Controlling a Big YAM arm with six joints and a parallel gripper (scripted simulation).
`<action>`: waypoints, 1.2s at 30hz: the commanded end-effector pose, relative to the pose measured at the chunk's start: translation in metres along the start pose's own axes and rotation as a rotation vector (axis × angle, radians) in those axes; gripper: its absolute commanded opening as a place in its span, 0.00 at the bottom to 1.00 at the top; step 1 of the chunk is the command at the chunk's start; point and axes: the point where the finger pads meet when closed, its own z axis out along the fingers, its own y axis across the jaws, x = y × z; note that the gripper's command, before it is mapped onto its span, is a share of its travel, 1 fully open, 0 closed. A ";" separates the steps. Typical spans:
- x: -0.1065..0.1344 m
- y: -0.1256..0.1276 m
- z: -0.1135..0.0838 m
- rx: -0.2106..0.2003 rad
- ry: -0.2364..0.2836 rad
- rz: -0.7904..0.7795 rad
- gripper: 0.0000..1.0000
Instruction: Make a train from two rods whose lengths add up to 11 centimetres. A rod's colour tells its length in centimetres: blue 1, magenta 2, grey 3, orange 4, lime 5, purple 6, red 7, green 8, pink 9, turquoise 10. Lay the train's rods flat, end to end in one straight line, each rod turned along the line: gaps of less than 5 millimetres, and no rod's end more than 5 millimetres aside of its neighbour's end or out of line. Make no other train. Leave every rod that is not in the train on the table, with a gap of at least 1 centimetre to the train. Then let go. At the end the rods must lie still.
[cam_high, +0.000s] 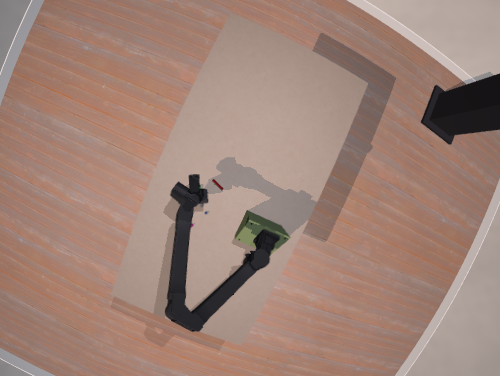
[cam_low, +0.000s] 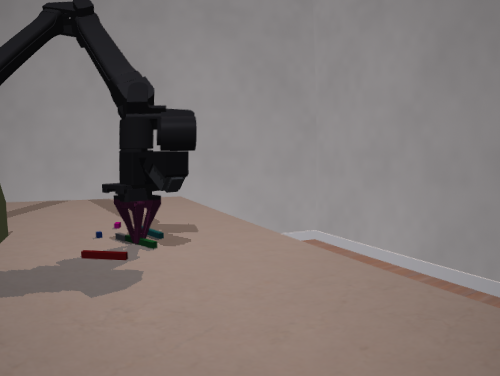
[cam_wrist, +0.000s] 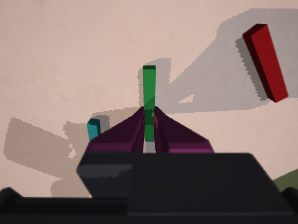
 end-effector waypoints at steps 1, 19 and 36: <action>-0.002 0.001 0.000 -0.007 -0.004 0.003 0.04; -0.002 0.001 0.000 -0.007 -0.004 0.003 0.04; -0.002 0.001 0.000 -0.007 -0.004 0.003 0.08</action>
